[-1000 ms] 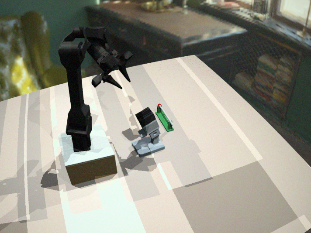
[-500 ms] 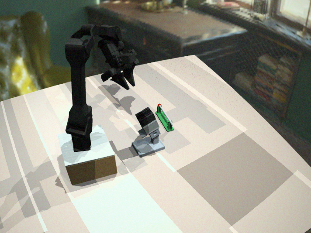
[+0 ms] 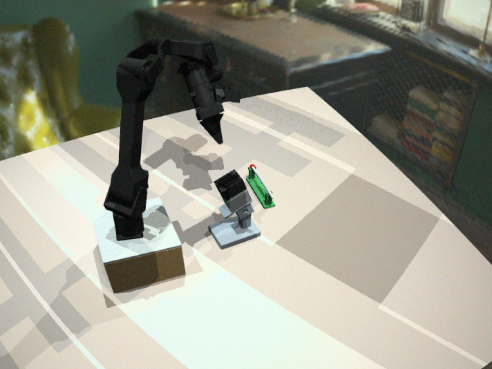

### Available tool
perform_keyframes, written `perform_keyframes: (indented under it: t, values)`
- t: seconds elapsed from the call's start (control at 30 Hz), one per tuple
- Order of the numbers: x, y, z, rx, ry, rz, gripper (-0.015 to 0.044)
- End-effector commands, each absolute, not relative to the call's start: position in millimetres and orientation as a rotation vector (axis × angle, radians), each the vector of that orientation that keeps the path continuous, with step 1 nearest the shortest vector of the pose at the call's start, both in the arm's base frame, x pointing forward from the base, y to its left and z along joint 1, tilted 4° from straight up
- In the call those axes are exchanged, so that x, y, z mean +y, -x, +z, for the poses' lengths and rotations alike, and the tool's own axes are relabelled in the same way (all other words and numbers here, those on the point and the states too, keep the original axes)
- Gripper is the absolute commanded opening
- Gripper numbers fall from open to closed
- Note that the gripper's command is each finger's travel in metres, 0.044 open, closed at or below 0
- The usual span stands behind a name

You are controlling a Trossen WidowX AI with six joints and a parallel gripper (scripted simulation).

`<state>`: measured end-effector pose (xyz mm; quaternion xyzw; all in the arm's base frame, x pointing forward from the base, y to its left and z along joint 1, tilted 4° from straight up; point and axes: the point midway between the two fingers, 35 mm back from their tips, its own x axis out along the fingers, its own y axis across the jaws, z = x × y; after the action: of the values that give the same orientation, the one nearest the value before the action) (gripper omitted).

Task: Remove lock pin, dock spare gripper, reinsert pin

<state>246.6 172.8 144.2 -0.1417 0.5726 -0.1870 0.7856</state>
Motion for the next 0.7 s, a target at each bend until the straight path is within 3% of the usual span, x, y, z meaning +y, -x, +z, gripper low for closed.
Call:
perform_keyframes:
  t: [0.0, 0.67]
  values:
    - [181, -296, 132, 1.427, 0.760, 0.143, 0.0180]
    - [169, -364, 110, 1.282, 1.386, 1.011, 0.0180]
